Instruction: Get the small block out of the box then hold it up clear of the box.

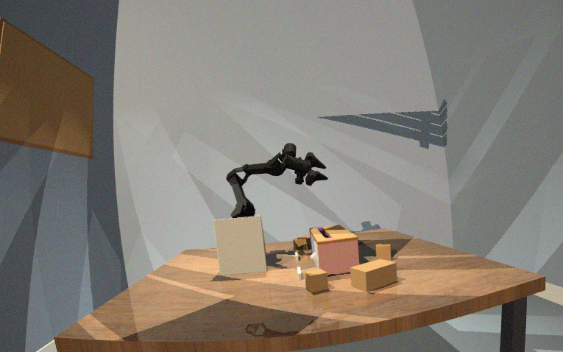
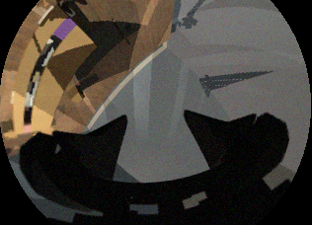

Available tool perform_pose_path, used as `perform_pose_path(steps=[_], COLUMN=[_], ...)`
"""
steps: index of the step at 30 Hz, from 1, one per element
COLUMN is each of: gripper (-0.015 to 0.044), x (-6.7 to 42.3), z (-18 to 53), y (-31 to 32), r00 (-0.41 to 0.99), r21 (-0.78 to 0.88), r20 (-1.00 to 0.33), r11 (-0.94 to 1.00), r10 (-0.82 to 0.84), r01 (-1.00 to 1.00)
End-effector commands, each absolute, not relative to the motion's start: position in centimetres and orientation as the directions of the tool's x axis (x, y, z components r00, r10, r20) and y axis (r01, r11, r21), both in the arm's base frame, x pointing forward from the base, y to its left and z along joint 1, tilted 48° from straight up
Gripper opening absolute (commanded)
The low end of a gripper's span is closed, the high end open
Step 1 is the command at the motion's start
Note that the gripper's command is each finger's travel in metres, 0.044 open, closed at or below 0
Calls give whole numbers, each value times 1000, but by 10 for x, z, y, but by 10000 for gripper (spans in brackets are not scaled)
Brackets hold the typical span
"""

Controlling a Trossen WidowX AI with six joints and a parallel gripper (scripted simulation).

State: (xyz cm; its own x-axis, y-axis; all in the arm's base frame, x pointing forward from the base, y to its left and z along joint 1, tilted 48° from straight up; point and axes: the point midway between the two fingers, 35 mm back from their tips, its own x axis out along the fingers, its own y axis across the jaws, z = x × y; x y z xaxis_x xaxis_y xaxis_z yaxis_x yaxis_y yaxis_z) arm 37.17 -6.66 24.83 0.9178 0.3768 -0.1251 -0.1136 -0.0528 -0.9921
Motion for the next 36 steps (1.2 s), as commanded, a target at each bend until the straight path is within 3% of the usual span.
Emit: perform_pose_path(steps=[1,3,5,8,10,12,15,18,21,25,28,36], gripper=[400,400,400,400,400,400,400,400,400,400,400,400], x=[373,379,386,387,384,376,360,343,324,297,283,282], z=[246,224,190,142,111,81,42,15,-6,-25,-30,-30], y=[-67,-74,-81,-88,-91,-91,-88,-82,-75,-64,-59,-59], r00=[916,901,865,782,712,627,486,364,240,84,15,10], r21=[-991,-953,-811,-445,-144,179,577,750,727,342,-3,-34], r20=[-134,-207,-312,-450,-526,-588,-642,-649,-617,-502,-405,-396], r11=[-32,130,364,651,776,838,791,643,426,109,-17,-25], r10=[377,380,393,430,466,511,593,668,750,861,914,918], r01=[-132,-274,-458,-614,-614,-516,-203,155,539,933,1000,999])
